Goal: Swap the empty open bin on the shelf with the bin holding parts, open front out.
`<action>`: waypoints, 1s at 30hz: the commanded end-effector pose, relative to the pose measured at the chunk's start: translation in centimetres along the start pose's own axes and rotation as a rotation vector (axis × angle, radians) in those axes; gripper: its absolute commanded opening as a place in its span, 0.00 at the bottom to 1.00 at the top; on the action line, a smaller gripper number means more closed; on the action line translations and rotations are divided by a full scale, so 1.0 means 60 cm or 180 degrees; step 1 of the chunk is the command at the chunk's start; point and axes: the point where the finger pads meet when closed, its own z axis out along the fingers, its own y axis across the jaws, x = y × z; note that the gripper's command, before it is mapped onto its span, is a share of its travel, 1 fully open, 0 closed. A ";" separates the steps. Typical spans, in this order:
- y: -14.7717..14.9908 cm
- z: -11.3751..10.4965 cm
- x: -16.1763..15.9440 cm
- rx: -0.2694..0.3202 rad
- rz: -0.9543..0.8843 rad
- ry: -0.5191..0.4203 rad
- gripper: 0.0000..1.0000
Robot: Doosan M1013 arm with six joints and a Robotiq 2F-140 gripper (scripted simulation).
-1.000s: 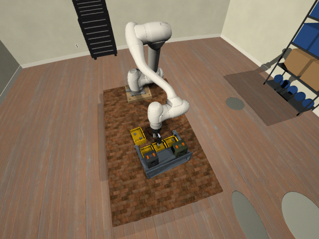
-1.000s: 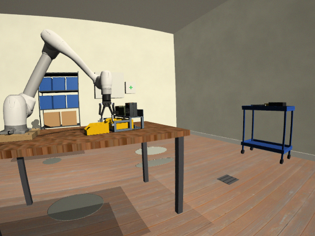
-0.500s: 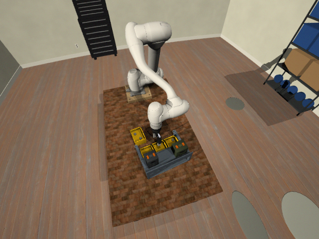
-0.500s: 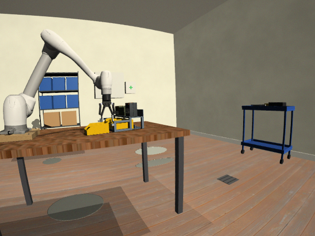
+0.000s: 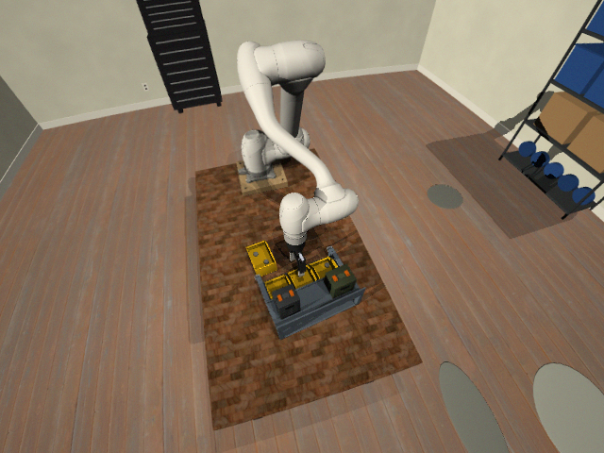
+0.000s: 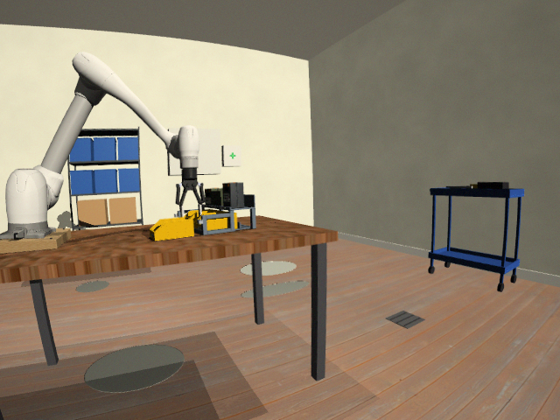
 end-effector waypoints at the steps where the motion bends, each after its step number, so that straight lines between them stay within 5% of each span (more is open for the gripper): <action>1: 0.003 0.002 0.002 -0.0001 0.0007 -0.0001 0.62; 30: 0.003 0.028 0.002 -0.0001 0.0007 -0.0001 0.62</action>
